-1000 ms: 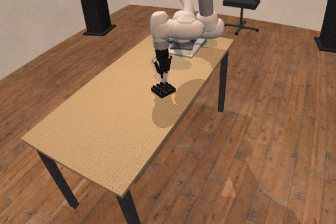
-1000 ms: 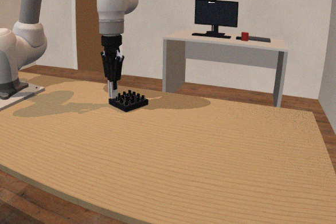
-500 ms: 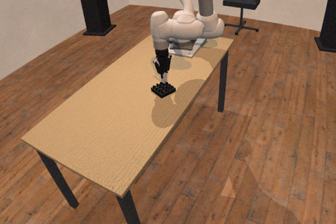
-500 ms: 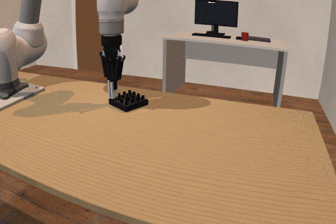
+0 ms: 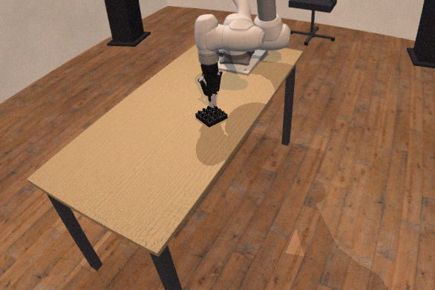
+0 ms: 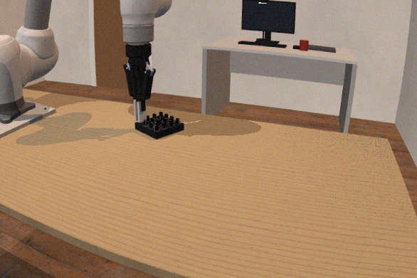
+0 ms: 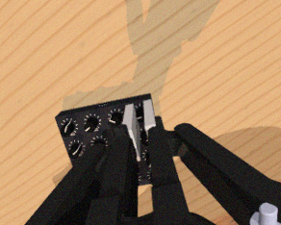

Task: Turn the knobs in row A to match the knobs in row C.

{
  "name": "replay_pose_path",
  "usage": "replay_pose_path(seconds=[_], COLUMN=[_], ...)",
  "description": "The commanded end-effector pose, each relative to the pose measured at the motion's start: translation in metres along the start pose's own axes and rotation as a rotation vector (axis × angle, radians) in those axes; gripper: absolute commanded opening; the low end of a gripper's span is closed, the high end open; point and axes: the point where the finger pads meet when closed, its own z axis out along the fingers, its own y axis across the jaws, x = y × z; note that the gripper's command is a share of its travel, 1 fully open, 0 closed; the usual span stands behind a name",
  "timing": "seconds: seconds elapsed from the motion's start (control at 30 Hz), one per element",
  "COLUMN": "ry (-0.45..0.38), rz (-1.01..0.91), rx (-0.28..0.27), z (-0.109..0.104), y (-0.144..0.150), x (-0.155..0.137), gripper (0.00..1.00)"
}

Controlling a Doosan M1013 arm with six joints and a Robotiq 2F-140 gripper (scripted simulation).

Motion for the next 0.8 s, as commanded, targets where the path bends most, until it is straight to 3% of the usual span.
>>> replay_pose_path(seconds=[0.0, 0.13, 0.17, 0.77], ry=[0.0, 0.0, 0.0, 0.0], rz=[0.0, 0.0, 0.0, 0.0], rx=[0.0, 0.0, 0.0, 0.0], z=[-0.0001, -0.0001, -0.0001, -0.0001], y=[0.0, 0.0, 0.0, 0.0], x=[0.0, 0.0, 0.0, 0.0], gripper=[0.05, 0.05, 0.12, 0.12])
